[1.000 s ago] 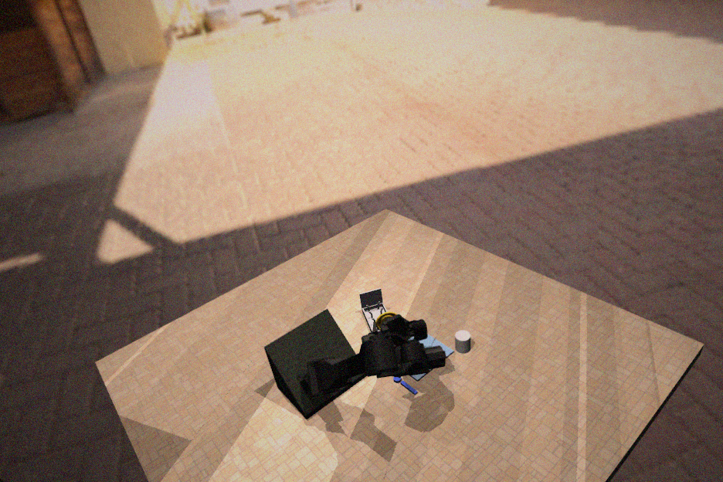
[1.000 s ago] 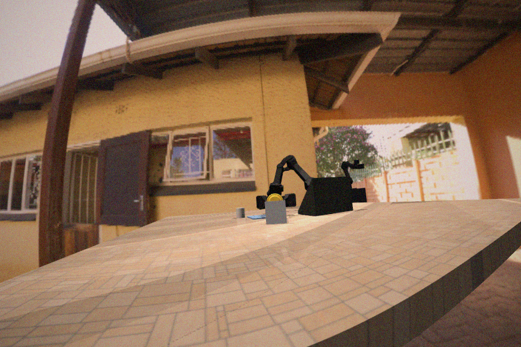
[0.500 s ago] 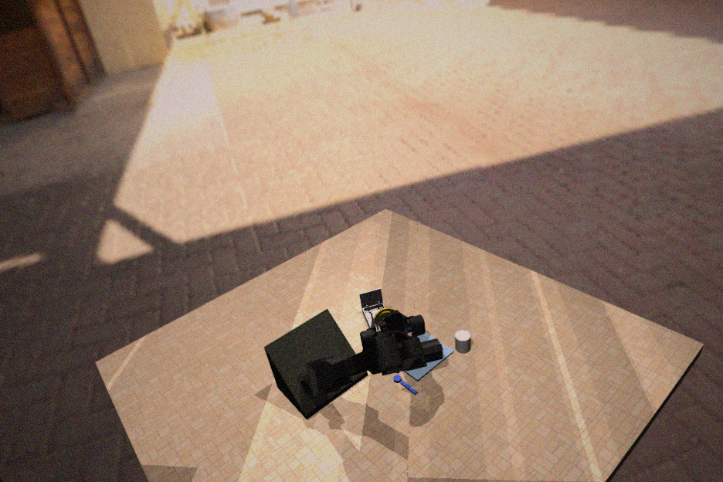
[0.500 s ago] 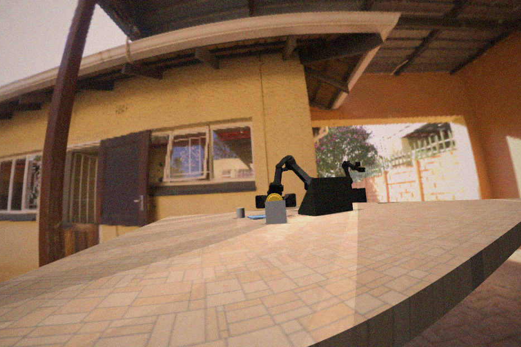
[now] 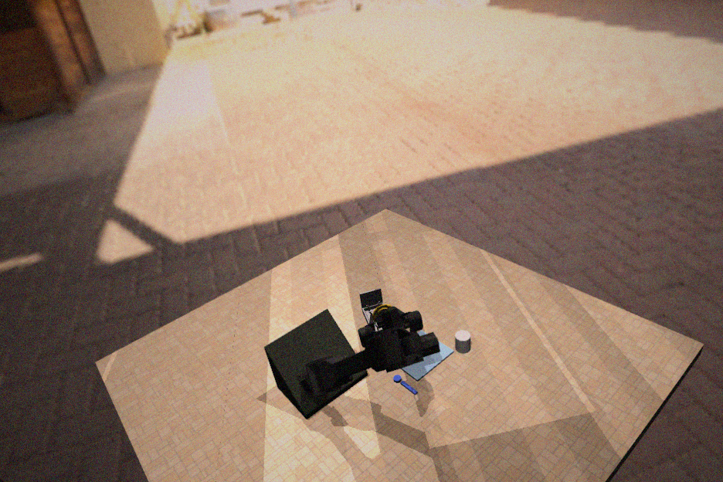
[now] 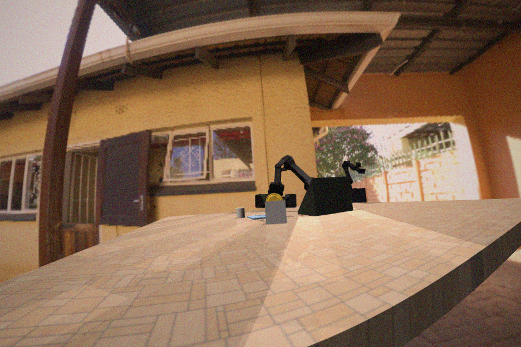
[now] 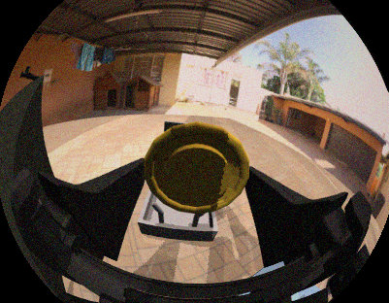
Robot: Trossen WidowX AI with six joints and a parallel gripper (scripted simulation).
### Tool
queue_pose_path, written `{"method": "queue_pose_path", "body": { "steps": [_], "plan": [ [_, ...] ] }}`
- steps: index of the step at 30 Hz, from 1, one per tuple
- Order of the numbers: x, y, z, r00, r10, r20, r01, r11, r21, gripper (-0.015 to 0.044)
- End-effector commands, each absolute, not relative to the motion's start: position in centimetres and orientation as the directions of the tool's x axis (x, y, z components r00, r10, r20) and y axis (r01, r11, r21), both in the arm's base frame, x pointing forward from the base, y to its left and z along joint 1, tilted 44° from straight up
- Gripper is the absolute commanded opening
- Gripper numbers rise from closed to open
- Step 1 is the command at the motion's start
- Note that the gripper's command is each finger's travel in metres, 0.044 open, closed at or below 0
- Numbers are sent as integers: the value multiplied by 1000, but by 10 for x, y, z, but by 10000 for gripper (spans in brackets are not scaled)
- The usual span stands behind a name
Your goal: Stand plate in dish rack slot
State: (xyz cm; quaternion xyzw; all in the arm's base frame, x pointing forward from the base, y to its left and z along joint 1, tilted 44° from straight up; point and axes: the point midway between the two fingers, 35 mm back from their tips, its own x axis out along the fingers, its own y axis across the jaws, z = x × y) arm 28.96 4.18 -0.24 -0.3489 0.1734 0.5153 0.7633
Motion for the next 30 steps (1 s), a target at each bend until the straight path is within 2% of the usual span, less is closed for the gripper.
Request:
{"method": "queue_pose_path", "body": {
  "steps": [1,30],
  "plan": [
    [288,46,-9,405,670,-622,-911,235,-340,0],
    [288,42,-33,427,667,-611,-897,225,-380,0]
  ]
}}
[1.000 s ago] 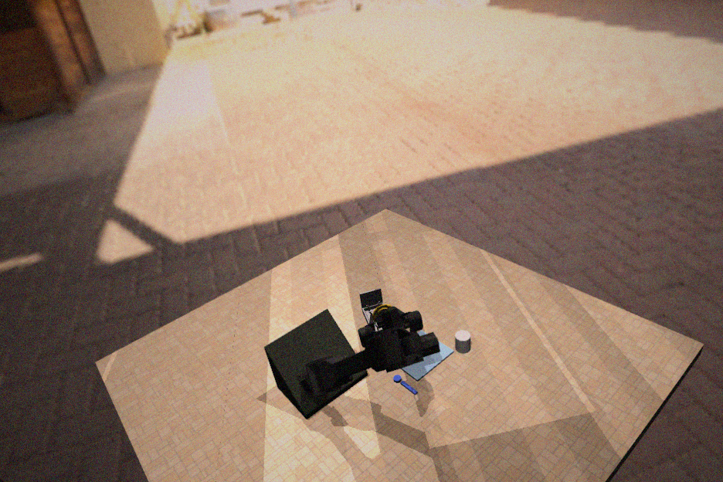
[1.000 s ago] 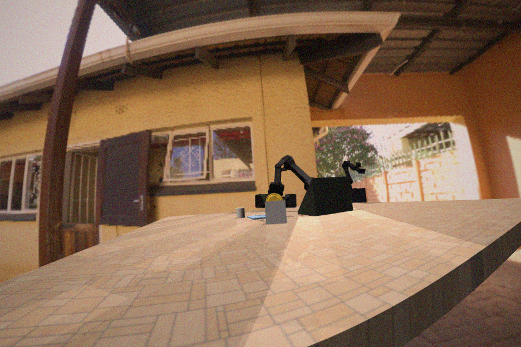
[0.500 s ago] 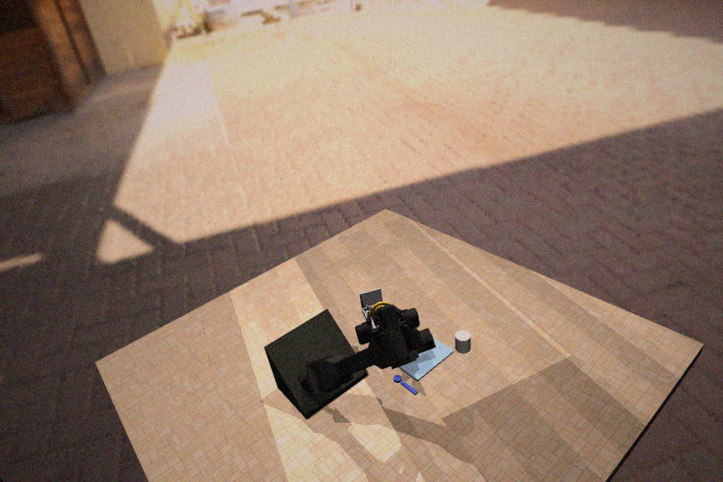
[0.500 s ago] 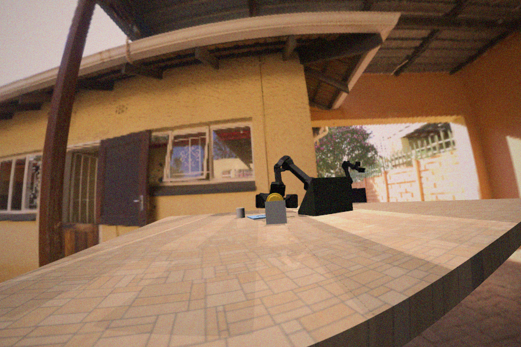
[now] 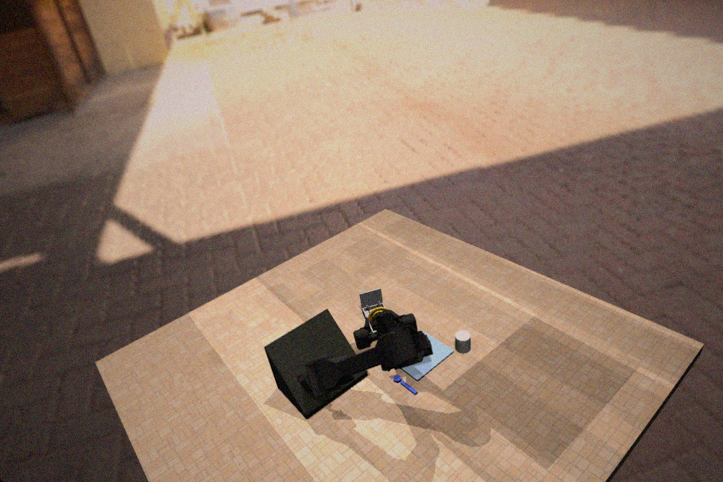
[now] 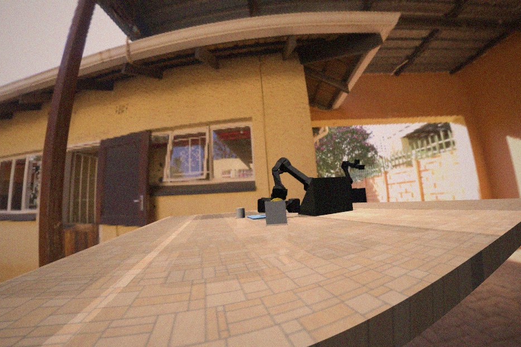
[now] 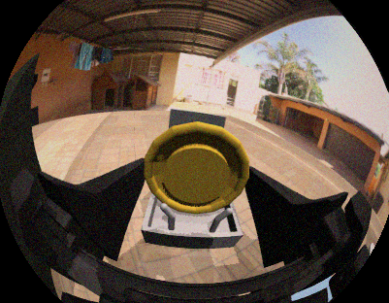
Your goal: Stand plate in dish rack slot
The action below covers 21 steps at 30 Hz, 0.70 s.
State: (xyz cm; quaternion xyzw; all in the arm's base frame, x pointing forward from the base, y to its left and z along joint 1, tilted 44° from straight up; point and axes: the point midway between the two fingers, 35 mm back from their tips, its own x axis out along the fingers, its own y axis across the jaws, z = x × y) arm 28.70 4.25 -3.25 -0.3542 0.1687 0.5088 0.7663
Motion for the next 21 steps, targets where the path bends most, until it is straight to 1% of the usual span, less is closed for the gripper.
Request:
{"method": "queue_pose_path", "body": {
  "steps": [1,11,21],
  "plan": [
    [288,43,-31,426,662,-616,-898,229,-376,0],
    [287,43,-31,426,660,-618,-898,230,-374,0],
    [287,43,-32,425,662,-618,-899,227,-375,263]
  ]
}}
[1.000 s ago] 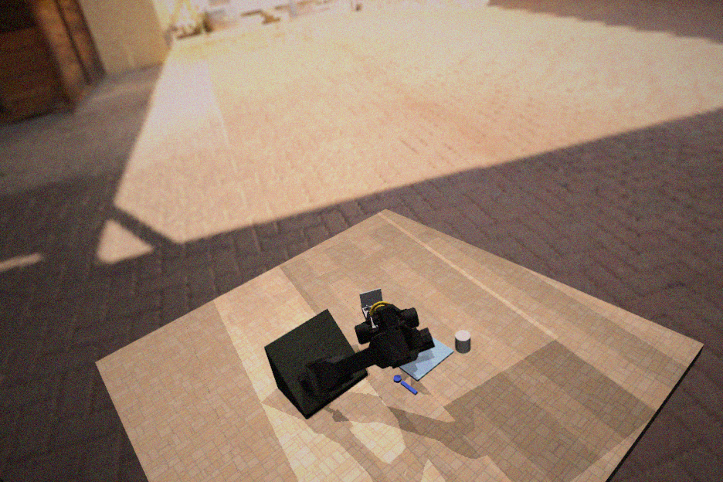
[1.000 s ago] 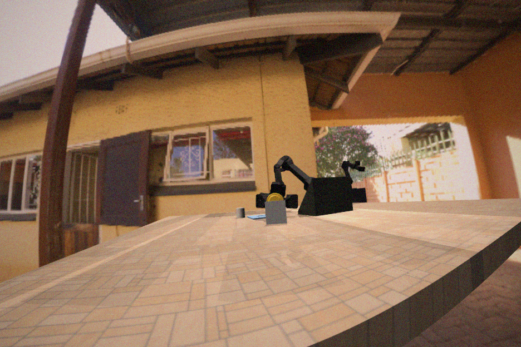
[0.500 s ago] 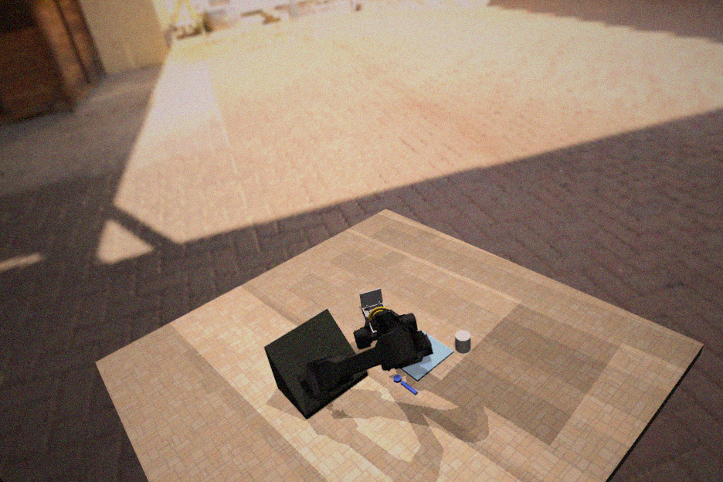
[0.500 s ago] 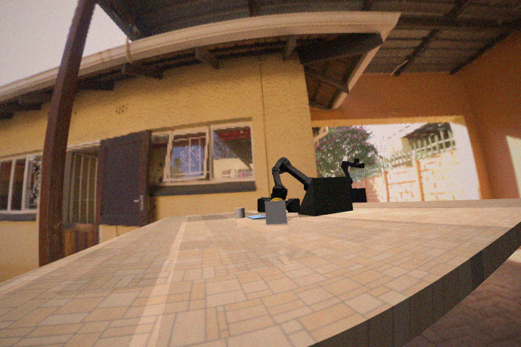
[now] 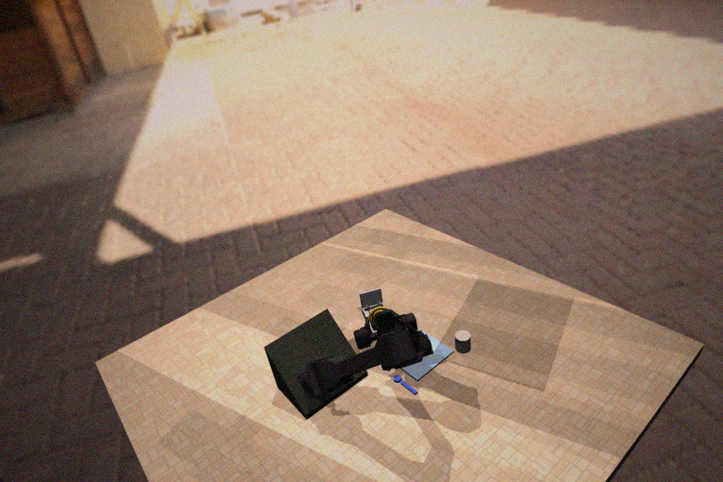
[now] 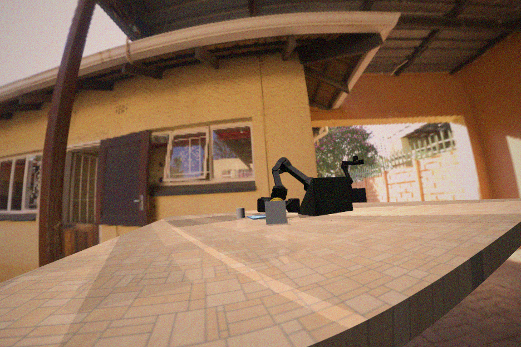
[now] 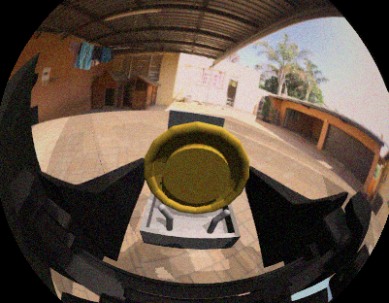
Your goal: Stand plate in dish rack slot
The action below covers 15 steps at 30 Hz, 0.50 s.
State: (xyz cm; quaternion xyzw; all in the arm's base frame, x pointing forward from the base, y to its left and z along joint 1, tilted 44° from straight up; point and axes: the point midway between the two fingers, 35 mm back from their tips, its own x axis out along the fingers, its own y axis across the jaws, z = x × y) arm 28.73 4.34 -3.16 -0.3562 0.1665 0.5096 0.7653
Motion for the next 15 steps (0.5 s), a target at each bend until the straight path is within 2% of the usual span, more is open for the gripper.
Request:
{"method": "queue_pose_path", "body": {
  "steps": [1,5,12,15],
  "plan": [
    [287,43,-32,425,662,-618,-899,227,-375,289],
    [287,43,-32,425,662,-618,-899,227,-375,394],
    [288,45,-30,424,662,-619,-899,227,-374,400],
    [292,64,-9,410,663,-626,-908,228,-352,400]
  ]
}}
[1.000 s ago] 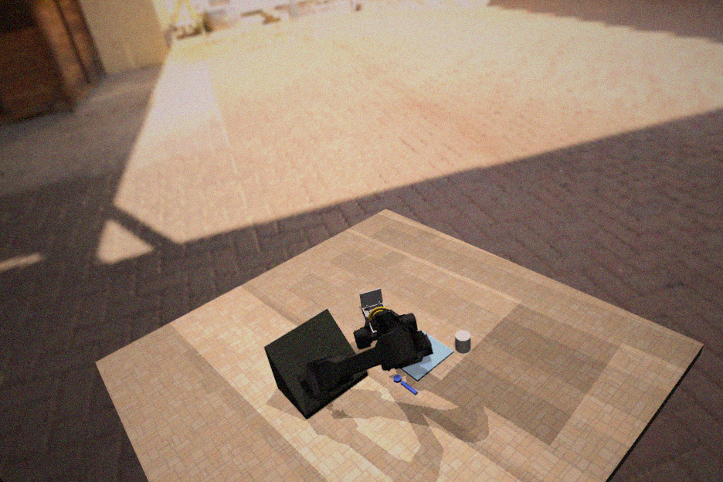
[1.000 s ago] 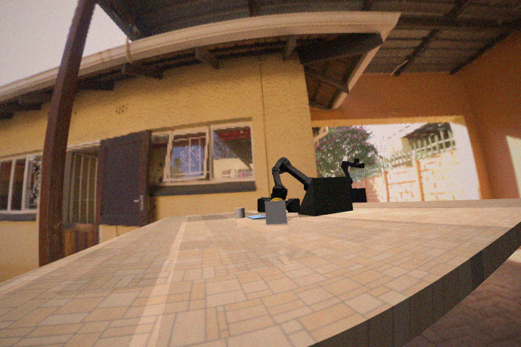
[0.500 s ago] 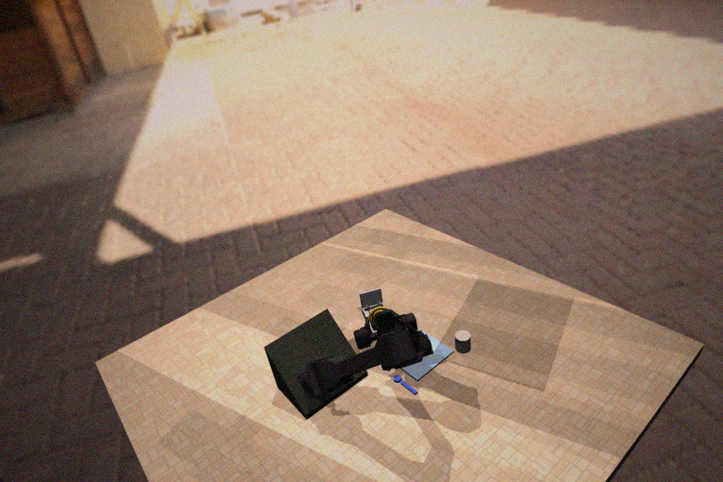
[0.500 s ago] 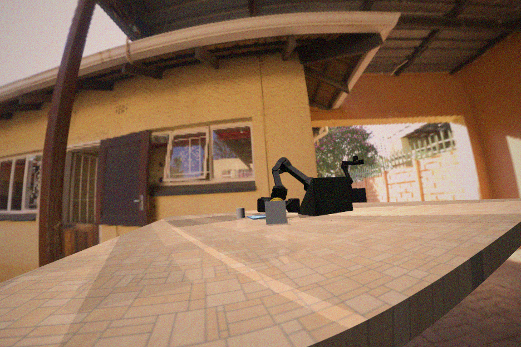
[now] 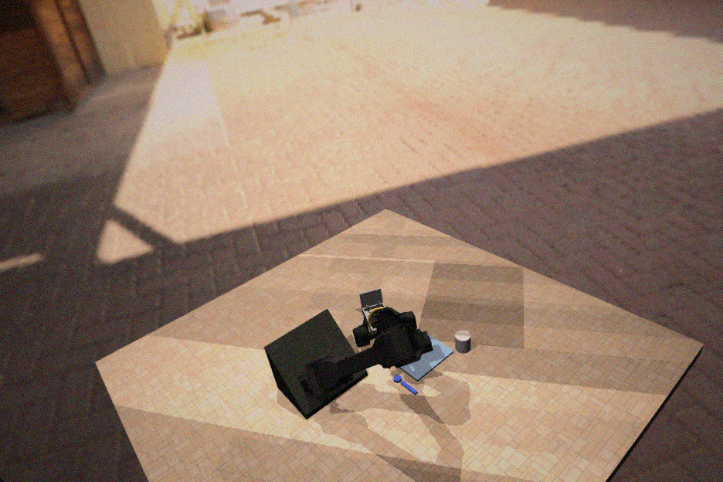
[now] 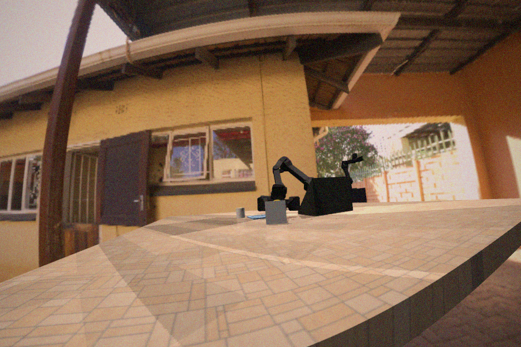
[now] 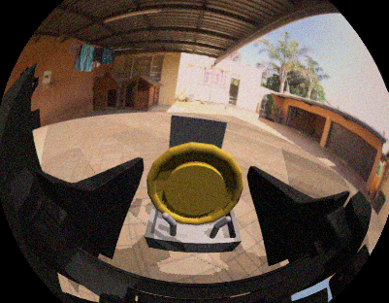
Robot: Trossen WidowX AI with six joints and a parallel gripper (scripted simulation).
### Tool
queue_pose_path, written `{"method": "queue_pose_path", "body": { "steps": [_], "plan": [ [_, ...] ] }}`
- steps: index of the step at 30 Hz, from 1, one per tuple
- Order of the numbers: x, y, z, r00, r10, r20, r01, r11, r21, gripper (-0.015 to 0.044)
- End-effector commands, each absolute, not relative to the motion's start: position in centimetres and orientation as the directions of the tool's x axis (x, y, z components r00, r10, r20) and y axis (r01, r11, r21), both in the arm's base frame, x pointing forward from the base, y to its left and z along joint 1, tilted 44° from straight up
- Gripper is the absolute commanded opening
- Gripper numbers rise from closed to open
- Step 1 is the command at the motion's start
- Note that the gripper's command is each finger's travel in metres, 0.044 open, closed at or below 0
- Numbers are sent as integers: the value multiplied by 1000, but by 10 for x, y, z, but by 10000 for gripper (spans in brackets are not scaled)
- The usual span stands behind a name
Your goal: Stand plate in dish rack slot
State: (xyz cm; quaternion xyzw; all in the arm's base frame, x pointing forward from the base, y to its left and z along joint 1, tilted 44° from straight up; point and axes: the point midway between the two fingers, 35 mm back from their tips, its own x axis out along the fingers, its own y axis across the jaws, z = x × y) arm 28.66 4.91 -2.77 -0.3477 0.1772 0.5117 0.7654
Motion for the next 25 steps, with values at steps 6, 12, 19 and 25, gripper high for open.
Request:
{"method": "queue_pose_path", "body": {
  "steps": [6,12,19,25],
  "plan": [
    [287,119,49,390,677,-624,-920,250,-303,400],
    [287,128,52,384,672,-633,-923,262,-281,400],
    [284,135,47,332,588,-738,-923,362,-128,400],
    [278,138,45,281,494,-823,-886,463,-25,400]
  ]
}}
